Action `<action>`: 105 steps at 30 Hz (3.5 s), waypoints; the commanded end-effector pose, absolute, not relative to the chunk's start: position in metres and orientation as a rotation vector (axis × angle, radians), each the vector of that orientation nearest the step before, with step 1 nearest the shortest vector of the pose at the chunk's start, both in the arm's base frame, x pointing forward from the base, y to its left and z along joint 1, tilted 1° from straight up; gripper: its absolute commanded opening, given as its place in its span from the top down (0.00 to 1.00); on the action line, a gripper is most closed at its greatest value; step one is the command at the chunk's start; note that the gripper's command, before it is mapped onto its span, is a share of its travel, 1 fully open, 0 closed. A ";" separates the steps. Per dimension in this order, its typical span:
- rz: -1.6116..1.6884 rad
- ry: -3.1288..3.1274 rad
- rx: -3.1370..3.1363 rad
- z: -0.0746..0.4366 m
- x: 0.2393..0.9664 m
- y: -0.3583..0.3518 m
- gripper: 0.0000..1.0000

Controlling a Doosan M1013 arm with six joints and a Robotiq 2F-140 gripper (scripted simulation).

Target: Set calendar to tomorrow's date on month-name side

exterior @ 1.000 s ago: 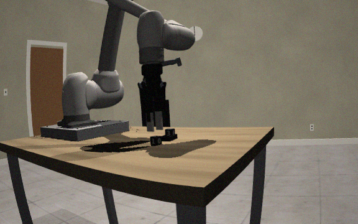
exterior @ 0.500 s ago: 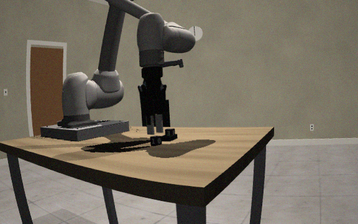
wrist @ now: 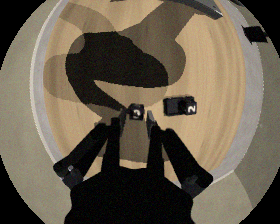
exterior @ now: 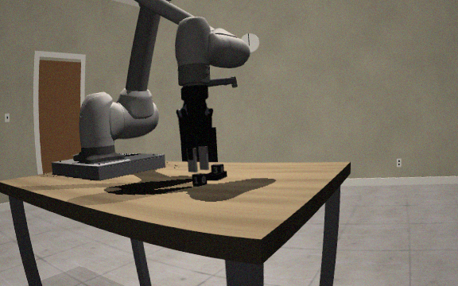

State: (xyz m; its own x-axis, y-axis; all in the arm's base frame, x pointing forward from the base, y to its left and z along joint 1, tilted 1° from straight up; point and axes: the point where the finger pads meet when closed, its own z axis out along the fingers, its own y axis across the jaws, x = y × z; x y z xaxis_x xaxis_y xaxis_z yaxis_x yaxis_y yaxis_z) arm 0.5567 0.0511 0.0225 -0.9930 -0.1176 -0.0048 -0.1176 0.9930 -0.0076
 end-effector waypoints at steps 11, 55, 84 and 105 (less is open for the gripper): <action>-0.011 3.131 -0.185 0.023 0.557 0.051 0.72; -0.011 3.131 -0.185 -0.005 0.557 0.051 0.72; -0.011 3.131 -0.185 -0.006 0.557 0.051 0.72; -0.011 3.131 -0.185 -0.006 0.557 0.051 0.84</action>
State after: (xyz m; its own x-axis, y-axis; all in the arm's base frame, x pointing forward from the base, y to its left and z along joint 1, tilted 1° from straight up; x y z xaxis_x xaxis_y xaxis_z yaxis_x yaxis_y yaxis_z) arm 0.5569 0.0509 -0.0057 -0.9930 -0.1176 -0.0049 -0.1176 0.9930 -0.0076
